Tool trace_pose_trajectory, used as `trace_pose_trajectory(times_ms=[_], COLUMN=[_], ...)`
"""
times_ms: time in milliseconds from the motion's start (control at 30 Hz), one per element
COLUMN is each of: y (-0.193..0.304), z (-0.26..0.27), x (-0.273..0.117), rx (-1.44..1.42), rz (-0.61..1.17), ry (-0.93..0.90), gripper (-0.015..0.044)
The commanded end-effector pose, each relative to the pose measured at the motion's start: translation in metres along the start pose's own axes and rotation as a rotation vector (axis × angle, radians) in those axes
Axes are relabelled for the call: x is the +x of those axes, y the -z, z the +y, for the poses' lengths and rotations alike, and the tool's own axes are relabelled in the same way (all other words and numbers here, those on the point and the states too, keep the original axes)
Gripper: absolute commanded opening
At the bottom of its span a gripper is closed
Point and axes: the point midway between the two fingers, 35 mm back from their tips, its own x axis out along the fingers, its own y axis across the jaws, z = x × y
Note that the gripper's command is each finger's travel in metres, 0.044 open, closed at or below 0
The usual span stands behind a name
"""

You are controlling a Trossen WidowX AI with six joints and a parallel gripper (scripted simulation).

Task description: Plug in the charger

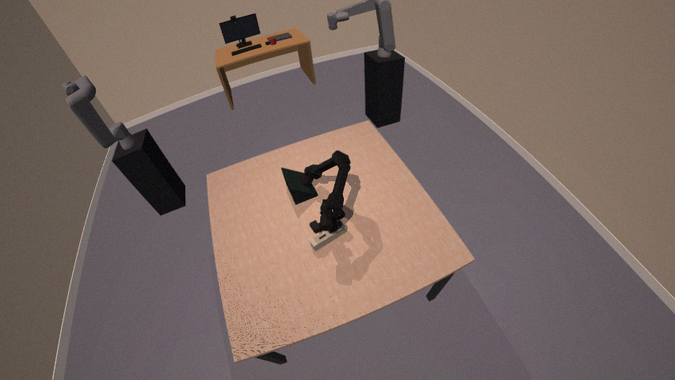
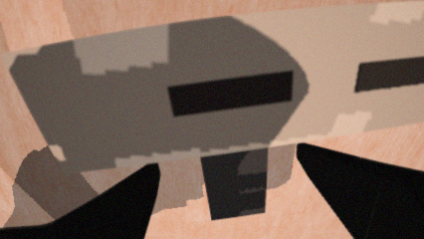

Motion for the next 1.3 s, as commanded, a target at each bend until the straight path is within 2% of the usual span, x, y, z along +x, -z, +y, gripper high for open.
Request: trace_pose_trajectory(times_ms=[0,1267], y=[0.003,0.02], z=[0.001,-0.001], x=[0.001,0.002], rx=[-0.003,-0.011], rz=[-0.002,-0.015], ry=[-0.006,-0.005], gripper=[0.044,0.044])
